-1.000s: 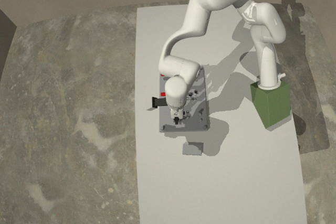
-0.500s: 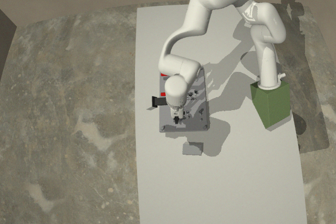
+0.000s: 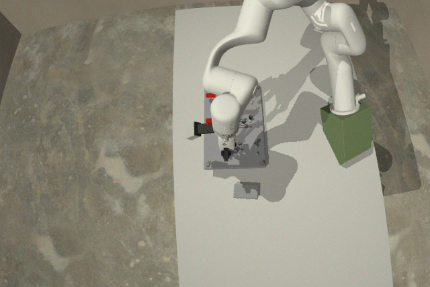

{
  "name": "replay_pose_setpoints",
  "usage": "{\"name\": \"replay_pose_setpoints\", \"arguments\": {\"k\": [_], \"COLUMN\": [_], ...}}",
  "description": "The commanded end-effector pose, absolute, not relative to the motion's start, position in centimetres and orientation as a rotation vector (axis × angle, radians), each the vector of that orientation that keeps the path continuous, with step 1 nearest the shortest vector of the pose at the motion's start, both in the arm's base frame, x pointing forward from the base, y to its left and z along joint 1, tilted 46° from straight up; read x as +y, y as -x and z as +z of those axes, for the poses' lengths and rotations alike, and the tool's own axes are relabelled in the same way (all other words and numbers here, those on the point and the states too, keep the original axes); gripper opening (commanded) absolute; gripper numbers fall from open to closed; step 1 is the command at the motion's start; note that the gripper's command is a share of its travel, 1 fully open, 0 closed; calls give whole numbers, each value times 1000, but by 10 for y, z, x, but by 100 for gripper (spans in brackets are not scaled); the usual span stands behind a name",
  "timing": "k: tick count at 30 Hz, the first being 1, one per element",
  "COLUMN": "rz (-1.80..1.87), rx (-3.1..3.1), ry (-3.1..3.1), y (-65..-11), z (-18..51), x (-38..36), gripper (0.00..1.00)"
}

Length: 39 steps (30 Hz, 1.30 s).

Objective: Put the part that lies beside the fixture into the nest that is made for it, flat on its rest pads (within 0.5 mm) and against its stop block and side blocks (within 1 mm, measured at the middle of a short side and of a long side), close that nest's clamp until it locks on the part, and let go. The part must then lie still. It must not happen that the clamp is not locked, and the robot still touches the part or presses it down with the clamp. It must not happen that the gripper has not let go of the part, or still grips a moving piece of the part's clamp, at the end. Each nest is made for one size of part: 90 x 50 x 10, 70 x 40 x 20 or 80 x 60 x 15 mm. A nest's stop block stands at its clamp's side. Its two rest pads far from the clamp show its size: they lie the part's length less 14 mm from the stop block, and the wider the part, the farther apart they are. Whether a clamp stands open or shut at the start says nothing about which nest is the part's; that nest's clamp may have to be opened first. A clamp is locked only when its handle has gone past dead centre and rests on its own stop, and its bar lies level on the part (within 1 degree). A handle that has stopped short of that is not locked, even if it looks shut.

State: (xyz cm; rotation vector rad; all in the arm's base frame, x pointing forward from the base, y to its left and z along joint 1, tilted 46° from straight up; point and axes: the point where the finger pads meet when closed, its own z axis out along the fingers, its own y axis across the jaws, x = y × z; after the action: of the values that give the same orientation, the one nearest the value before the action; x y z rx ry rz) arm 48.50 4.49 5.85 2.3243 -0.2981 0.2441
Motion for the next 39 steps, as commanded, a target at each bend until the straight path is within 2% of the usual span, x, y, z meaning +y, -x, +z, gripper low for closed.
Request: {"name": "replay_pose_setpoints", "arguments": {"k": [1, 20, 39], "rz": [249, 249, 249], "rx": [-298, -298, -298], "ry": [-2326, -2326, -2326], "y": [-484, -481, -472], "z": [79, 98, 60], "x": [67, 89, 125], "gripper": [100, 100, 100]}}
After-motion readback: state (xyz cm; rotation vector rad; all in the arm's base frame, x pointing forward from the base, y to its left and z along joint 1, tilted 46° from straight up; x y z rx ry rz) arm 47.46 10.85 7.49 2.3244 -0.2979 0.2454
